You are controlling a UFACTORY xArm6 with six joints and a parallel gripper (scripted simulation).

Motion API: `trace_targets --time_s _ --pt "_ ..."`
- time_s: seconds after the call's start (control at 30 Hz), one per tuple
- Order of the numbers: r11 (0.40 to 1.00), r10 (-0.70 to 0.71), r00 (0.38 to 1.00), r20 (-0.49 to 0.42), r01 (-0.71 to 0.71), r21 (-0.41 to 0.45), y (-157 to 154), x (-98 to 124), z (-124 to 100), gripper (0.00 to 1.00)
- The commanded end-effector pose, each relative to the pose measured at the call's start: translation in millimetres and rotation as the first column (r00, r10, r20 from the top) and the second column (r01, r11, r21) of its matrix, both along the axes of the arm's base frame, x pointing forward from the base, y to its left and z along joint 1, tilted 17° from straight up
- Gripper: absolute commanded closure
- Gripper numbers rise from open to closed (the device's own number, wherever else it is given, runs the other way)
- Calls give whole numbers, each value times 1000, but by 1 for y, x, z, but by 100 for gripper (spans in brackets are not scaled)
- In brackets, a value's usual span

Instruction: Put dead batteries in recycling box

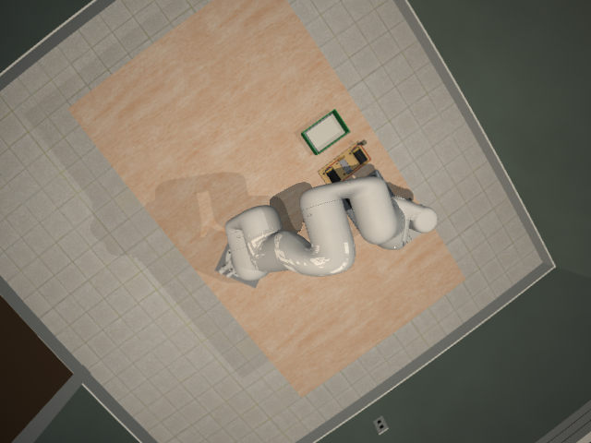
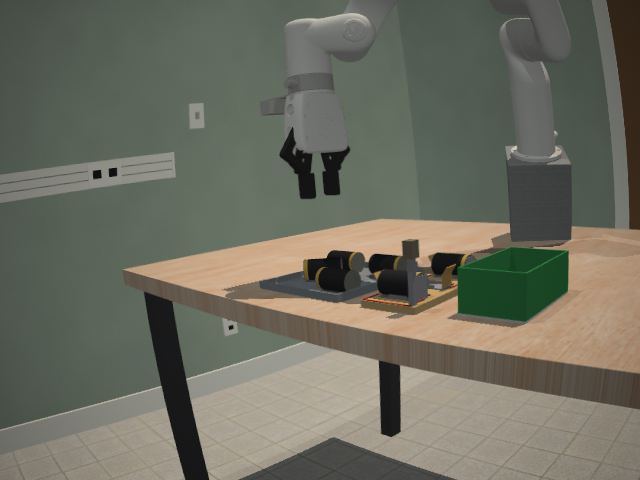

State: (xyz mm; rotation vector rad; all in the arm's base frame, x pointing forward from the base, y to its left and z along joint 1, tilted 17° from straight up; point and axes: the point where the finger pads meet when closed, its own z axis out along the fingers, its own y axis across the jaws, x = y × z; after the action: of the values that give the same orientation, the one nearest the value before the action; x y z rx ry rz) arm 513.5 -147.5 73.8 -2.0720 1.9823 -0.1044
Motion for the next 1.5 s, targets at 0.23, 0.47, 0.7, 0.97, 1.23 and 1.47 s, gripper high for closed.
trace_targets --time_s 0.23,0.47,0.7,0.97,1.23,1.47 --pt "1000 1 1000 10 -1 3 -12 -4 0 49" --pt "1000 -23 1000 6 23 9 -12 -4 0 49" --pt "995 -92 996 -6 93 27 -12 -4 0 49" --pt "979 -195 981 -25 196 51 -12 -4 0 49" --pt "916 -384 920 -70 390 91 -12 -4 0 49" --pt "839 -521 846 -110 532 116 -12 -4 0 49"
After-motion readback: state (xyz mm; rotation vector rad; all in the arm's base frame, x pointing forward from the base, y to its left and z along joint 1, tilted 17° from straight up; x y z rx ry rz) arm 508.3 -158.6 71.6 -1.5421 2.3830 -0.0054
